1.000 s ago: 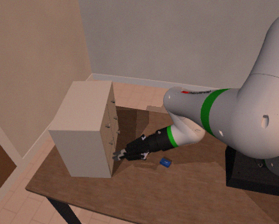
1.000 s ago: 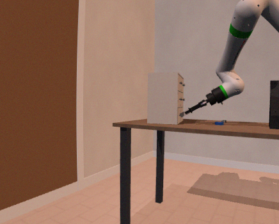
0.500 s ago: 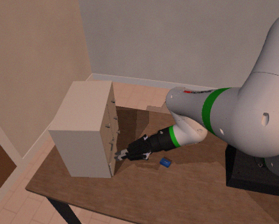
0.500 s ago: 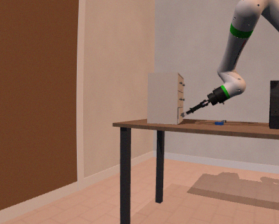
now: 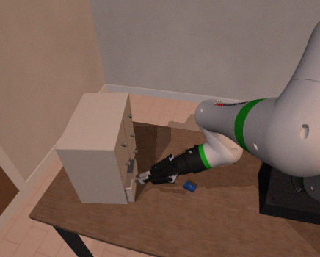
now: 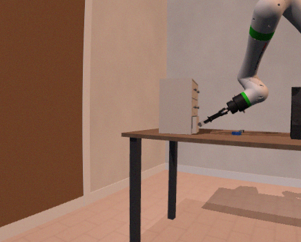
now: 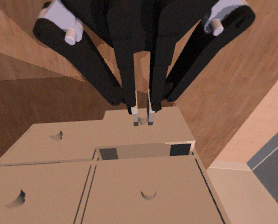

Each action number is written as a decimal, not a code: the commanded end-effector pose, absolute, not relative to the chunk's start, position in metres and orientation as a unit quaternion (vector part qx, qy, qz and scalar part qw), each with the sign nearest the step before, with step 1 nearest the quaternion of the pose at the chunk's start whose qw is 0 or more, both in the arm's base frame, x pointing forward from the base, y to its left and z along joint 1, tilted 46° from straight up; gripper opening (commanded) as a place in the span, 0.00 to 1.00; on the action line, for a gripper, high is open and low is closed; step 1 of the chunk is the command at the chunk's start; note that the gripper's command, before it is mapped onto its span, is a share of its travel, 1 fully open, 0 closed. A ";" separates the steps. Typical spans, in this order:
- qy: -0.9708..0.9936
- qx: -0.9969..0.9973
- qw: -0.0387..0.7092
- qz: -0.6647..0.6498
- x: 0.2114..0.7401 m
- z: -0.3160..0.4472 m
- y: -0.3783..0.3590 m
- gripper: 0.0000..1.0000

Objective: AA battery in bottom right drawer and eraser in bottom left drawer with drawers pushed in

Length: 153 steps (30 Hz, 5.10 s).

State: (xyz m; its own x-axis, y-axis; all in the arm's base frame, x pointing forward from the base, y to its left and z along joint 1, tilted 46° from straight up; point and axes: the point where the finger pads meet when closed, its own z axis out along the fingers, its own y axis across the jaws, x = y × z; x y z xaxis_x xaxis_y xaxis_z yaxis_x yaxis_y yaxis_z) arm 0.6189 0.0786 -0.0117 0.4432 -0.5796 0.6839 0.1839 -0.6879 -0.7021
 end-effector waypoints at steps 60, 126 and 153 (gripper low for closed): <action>0.130 -0.763 0.373 -0.512 0.577 -0.019 0.075 0.08; 0.129 -0.764 0.374 -0.510 0.473 0.030 -0.003 0.20; 0.073 -0.831 0.388 -0.393 0.444 0.045 -0.026 0.20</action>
